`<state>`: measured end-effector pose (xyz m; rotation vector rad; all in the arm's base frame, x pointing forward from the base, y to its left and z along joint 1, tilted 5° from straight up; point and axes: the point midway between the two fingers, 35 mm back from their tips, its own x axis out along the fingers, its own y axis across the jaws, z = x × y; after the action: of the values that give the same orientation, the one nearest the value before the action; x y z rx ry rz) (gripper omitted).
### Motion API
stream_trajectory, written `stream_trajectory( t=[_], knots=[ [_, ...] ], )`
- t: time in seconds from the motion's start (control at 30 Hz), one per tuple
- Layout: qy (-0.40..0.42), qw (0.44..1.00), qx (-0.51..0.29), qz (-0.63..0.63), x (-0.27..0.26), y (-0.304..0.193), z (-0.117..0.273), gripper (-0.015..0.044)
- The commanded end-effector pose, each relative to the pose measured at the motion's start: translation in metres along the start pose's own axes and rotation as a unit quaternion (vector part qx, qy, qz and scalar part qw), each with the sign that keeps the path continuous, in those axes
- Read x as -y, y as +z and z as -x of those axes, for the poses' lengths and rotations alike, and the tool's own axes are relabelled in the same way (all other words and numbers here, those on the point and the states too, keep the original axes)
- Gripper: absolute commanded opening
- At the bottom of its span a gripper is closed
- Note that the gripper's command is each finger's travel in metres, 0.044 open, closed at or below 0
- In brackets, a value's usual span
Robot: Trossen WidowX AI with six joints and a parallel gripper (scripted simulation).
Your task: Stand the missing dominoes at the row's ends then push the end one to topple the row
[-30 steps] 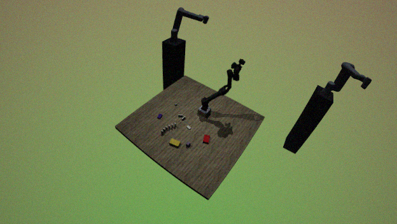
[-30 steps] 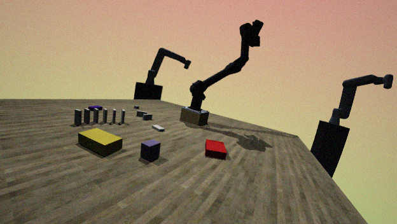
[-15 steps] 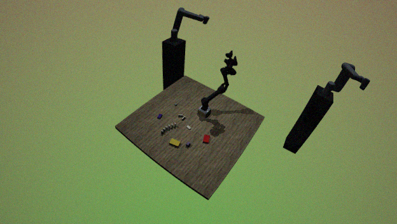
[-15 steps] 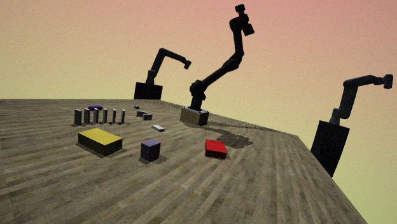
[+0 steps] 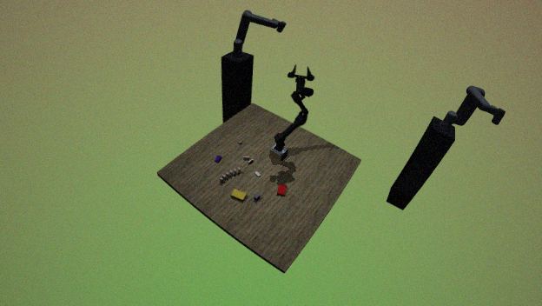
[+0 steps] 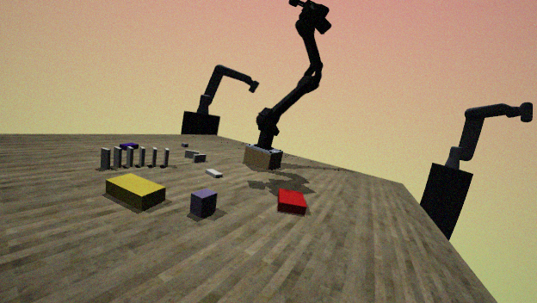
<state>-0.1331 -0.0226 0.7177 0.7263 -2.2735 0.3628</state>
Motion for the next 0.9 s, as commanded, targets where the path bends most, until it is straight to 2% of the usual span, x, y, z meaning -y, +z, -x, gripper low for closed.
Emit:
stream_trajectory(
  t=[0.0, 0.17, 0.37, 0.63, 0.87],
  knots=[
    [-0.058, 0.993, -0.041, 0.097, 0.055, -0.015, 0.009, 0.0440],
    [-0.136, 0.955, -0.119, 0.235, 0.131, -0.033, 0.034, 0.0440],
    [-0.209, 0.870, -0.236, 0.379, 0.218, -0.050, 0.083, 0.0440],
    [-0.259, 0.698, -0.420, 0.519, 0.318, -0.061, 0.181, 0.0440],
    [-0.254, 0.515, -0.582, 0.576, 0.378, -0.055, 0.285, 0.0440]
  ],
)
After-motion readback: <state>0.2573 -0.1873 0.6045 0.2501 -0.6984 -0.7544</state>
